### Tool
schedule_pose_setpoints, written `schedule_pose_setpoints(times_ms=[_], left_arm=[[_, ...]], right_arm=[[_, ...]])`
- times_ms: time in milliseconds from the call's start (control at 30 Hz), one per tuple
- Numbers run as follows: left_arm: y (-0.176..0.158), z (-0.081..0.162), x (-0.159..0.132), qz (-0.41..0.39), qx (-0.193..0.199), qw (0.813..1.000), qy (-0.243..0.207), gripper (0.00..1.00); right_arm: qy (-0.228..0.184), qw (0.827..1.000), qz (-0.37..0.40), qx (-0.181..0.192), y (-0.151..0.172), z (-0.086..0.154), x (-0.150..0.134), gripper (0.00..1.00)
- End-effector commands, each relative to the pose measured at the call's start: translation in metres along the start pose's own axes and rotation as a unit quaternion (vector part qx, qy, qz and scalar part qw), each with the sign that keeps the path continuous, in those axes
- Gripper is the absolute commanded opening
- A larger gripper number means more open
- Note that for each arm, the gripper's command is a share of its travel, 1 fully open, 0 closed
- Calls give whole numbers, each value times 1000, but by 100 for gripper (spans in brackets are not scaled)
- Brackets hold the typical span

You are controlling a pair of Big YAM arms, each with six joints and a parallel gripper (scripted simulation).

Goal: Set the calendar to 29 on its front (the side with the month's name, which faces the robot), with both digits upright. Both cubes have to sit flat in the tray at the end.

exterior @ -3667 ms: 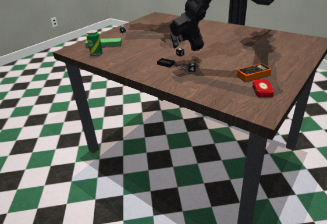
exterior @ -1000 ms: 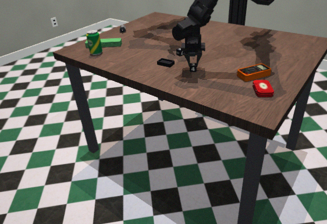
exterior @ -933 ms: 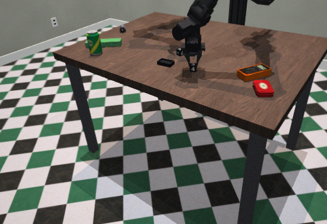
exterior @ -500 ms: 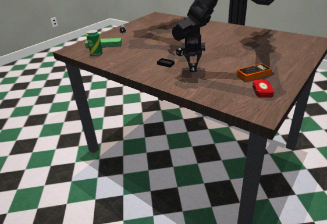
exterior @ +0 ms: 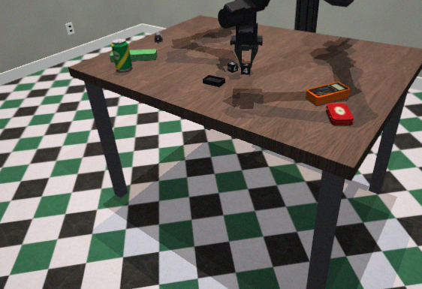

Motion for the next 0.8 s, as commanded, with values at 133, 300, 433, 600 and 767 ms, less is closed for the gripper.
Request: schedule_pose_setpoints(times_ms=[133, 300, 433, 600, 767], left_arm=[[-45, -15, -43, 23, 16, 1000, 10, 24], [-86, -18, -73, -2, 13, 1000, 10, 24], [-94, -21, -75, -11, -1, 1000, 0, 24], [-90, -17, -69, -28, -2, 1000, -1, 24], [-94, -14, -66, -158, -4, 987, 1, 24]], right_arm=[[-9, 1000, -2, -3, -2, -2, 9, 100], [-9, 1000, -2, -3, -2, -2, 9, 100], [-9, 1000, -2, -3, -2, -2, 9, 100], [-9, 1000, -2, -3, -2, -2, 9, 100], [-9, 1000, -2, -3, -2, -2, 9, 100]])
Point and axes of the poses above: on each arm, the point where the finger pads meet when closed, its own z axis back along the fingers, its own y axis across the jaws, x = y × z, the point moved 3 cm from there along z, back along the fingers, and after that the axes turned 11 degrees about z, right-handed, at the moved point
